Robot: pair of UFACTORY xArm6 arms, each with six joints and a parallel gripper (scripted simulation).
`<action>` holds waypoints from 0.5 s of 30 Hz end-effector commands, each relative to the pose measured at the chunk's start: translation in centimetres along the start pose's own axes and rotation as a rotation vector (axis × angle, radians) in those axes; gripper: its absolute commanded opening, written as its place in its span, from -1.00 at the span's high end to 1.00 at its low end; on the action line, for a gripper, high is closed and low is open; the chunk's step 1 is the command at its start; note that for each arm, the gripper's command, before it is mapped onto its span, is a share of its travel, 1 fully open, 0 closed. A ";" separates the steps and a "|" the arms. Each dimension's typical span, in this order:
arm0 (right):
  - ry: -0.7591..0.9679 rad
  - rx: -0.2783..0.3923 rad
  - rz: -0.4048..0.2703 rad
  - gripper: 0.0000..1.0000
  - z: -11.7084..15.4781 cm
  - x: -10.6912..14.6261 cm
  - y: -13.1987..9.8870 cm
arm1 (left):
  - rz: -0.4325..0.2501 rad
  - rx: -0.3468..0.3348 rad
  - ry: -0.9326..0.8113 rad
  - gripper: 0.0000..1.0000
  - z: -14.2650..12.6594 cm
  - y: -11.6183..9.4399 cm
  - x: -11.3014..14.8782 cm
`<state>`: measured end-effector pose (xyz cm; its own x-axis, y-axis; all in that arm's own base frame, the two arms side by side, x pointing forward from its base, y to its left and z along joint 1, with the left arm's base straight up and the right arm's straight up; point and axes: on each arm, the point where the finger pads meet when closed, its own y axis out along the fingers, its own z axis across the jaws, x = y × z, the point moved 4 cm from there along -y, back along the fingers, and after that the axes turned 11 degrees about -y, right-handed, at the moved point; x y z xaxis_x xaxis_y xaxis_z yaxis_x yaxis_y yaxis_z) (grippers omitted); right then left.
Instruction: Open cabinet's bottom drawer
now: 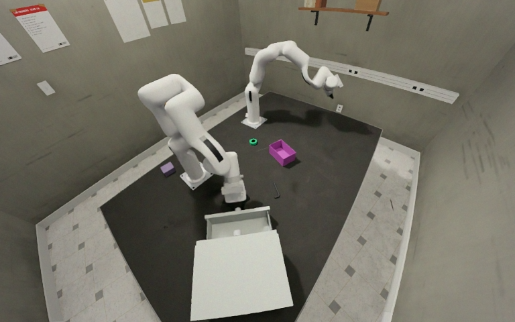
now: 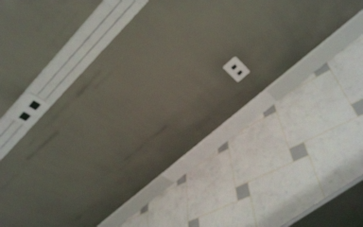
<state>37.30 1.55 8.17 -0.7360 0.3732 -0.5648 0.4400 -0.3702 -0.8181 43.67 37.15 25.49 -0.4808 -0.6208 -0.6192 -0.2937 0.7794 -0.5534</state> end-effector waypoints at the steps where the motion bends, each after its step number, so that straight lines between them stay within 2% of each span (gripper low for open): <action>1: 0.001 -0.001 0.000 1.00 -0.3 1.2 -1.0 | 0.002 0.002 -0.004 -1.00 -0.1 -0.1 -0.2; 15: 0.001 -0.001 0.000 1.00 -0.8 3.6 -2.7 | 0.002 0.002 -0.004 -1.00 -0.1 -0.1 -0.2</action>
<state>34.06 4.28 8.16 -0.7373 0.3727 -0.5634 0.4391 -0.3693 -0.8190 43.67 37.15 25.49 -0.4808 -0.6208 -0.6192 -0.2937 0.7794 -0.5534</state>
